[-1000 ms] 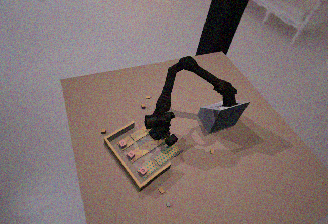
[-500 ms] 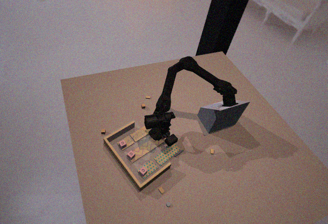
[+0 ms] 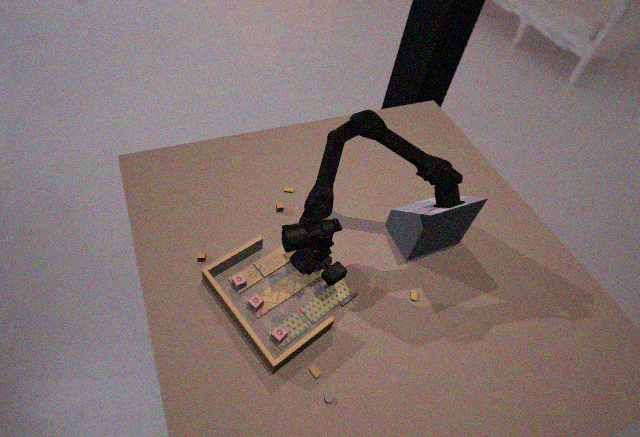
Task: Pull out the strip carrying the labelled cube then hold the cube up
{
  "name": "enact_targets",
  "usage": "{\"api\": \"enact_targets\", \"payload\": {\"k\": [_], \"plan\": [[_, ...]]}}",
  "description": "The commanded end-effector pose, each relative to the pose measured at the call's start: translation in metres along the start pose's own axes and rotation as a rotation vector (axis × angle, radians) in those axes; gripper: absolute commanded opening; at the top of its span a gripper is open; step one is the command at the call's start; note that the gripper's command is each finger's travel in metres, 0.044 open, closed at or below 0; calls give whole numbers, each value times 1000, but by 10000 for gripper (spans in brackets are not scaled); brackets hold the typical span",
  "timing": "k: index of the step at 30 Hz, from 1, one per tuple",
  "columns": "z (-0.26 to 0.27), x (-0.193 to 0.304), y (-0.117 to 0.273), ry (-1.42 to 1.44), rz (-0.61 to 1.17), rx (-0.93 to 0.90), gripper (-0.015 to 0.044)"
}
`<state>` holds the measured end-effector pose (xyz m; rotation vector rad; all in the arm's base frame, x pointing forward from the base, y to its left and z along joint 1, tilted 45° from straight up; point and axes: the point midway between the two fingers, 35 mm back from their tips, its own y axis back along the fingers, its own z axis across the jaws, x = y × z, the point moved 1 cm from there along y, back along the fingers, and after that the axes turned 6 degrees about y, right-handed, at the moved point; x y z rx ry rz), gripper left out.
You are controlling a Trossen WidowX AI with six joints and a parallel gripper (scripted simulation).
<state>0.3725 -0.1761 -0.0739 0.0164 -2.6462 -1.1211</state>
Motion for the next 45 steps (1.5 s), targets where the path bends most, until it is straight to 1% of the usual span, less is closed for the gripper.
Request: {"api": "enact_targets", "payload": {"k": [1,45], "plan": [[-2,2,-3,-3,4,1,0],[7,69,-6,0,7,1,0]]}}
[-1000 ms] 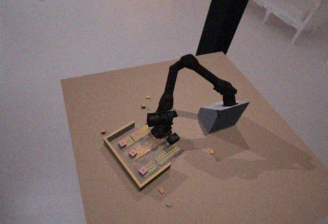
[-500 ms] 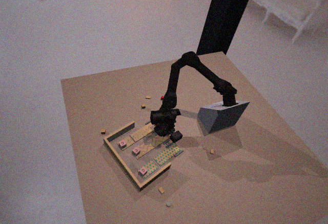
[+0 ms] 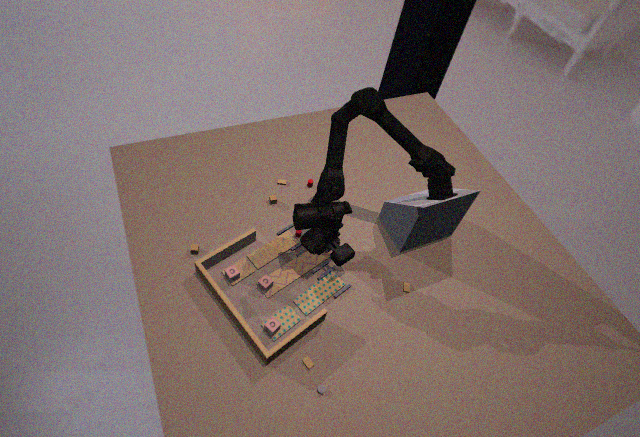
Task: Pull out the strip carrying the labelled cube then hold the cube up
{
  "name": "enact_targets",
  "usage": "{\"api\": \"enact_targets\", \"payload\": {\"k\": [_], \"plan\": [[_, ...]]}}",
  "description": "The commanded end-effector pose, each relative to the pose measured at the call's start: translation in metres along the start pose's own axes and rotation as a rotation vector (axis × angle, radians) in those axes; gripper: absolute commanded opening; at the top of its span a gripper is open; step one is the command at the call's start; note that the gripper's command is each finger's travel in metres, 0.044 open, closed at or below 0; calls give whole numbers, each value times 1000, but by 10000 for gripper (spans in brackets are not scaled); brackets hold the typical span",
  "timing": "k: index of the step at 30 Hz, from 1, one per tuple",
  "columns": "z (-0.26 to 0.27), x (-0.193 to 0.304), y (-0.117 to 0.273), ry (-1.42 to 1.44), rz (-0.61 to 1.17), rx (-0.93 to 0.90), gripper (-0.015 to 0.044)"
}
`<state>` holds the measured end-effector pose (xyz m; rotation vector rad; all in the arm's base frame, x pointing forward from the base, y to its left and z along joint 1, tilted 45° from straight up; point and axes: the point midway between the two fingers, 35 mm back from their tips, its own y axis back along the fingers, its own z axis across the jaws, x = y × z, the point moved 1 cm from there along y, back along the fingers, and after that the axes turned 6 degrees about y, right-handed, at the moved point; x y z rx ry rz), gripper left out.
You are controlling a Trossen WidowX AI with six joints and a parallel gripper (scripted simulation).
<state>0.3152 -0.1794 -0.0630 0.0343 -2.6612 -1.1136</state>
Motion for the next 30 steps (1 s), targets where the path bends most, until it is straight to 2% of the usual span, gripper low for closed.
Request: {"api": "enact_targets", "payload": {"k": [1,30], "plan": [[2,13,-6,6,22,-10,0],[6,56,-5,8,24,-10,0]]}}
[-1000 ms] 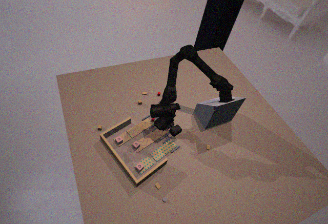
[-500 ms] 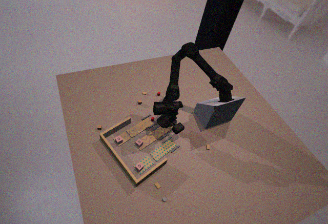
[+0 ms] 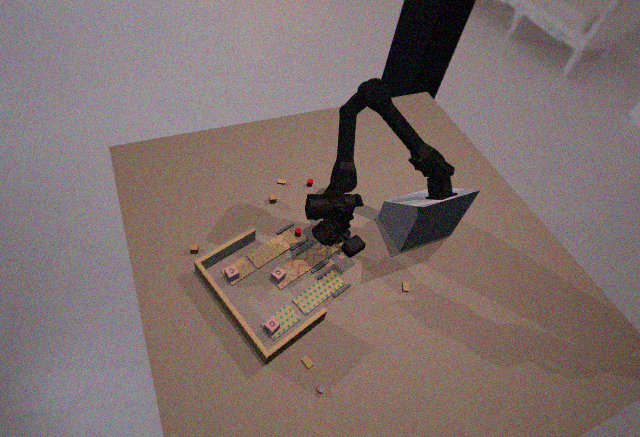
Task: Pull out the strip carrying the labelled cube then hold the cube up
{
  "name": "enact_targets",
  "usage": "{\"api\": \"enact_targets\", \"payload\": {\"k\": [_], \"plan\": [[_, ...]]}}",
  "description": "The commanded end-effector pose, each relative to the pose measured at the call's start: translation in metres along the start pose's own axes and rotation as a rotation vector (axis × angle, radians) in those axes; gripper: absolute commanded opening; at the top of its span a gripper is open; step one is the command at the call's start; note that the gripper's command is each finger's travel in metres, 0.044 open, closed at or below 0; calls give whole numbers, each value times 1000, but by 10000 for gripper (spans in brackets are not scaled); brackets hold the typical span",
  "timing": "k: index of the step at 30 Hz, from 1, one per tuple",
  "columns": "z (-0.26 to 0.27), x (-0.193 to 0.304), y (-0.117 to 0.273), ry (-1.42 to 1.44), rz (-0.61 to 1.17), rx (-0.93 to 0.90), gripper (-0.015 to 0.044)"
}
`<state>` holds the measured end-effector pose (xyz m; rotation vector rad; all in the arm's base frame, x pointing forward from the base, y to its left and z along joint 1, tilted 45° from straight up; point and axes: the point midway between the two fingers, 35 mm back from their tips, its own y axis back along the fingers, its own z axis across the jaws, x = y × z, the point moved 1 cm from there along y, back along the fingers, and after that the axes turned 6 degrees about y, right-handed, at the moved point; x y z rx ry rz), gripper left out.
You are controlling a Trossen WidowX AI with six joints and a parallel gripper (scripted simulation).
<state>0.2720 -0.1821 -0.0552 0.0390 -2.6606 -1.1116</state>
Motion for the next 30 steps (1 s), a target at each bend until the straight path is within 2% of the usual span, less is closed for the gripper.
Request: {"api": "enact_targets", "payload": {"k": [1,30], "plan": [[3,14,-6,6,26,-12,0],[7,57,-5,8,28,-12,0]]}}
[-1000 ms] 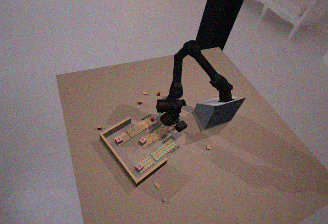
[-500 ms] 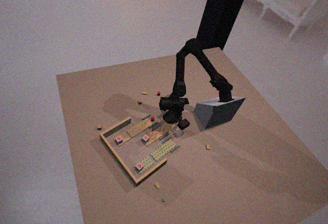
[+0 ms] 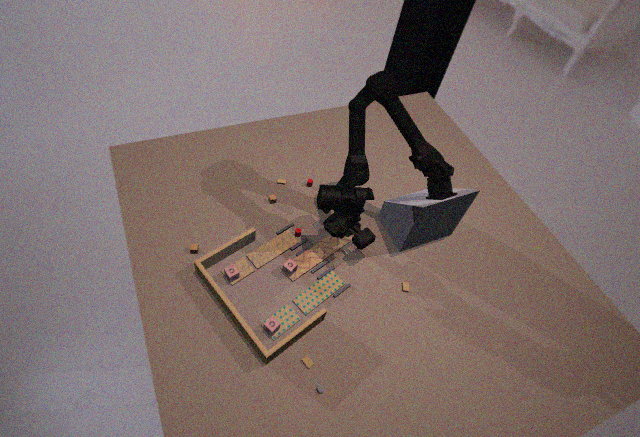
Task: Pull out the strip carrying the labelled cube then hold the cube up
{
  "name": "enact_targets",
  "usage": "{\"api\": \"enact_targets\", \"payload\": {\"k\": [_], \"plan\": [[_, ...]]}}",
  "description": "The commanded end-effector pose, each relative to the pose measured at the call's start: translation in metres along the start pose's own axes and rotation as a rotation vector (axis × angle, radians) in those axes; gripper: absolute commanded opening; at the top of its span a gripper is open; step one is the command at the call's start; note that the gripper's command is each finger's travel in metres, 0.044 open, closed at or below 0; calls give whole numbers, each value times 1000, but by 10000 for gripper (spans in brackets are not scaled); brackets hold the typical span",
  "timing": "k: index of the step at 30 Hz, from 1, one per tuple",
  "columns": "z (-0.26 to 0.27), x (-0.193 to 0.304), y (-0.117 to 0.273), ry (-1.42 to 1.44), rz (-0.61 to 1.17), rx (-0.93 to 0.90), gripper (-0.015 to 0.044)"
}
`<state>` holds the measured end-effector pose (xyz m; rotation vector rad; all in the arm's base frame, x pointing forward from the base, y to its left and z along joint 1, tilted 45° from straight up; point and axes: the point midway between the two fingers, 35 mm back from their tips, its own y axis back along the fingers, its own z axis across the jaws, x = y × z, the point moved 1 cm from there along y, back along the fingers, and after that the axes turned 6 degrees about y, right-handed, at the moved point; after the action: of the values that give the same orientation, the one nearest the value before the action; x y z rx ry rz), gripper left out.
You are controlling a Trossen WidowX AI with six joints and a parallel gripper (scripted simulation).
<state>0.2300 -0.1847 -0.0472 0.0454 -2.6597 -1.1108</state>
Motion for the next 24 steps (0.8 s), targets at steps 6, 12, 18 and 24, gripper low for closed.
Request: {"api": "enact_targets", "payload": {"k": [6,12,18,24], "plan": [[4,22,-5,5,32,-13,0],[5,30,-5,6,33,-13,0],[5,37,-5,6,33,-13,0],[5,37,-5,6,33,-13,0]]}}
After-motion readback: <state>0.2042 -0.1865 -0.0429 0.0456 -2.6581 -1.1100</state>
